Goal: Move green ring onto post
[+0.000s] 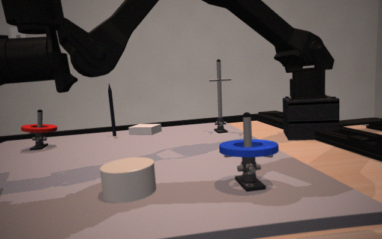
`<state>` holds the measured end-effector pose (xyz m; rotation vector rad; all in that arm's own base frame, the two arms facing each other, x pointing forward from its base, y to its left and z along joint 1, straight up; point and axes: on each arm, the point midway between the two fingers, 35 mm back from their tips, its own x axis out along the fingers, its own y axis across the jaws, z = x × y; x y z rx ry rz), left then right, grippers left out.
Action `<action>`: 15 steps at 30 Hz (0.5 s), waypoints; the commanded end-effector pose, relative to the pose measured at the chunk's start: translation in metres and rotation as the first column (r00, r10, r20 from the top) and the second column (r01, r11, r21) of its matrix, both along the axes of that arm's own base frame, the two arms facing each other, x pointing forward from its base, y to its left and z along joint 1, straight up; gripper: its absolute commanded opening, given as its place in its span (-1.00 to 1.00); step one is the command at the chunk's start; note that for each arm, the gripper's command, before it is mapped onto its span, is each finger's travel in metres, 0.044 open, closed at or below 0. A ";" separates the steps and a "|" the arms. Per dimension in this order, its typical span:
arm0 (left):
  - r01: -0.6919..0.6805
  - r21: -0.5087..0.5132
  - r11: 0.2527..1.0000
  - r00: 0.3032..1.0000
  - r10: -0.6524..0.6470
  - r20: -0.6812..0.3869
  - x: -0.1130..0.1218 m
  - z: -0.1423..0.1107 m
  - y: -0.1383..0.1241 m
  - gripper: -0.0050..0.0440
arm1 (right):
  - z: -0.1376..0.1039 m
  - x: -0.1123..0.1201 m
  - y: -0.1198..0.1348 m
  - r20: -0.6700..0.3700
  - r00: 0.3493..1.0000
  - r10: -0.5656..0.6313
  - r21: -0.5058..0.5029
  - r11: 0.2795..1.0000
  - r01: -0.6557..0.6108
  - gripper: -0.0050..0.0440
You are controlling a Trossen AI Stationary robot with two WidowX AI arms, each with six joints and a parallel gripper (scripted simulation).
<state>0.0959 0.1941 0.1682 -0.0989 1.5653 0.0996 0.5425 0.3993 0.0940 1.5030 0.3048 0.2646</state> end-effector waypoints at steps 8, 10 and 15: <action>-0.005 -0.001 1.000 1.000 0.005 -0.003 0.000 0.000 0.000 0.84 | -0.018 0.000 -0.001 -0.006 1.000 -0.003 -0.010 1.000 0.003 -0.80; -0.005 -0.001 1.000 1.000 0.005 -0.003 0.000 0.000 0.000 0.84 | -0.018 0.000 -0.001 -0.006 1.000 -0.003 -0.010 1.000 0.003 -0.80; -0.005 -0.001 1.000 1.000 0.005 -0.003 0.000 0.000 0.000 0.84 | -0.018 0.000 -0.001 -0.006 1.000 -0.003 -0.010 1.000 0.003 -0.80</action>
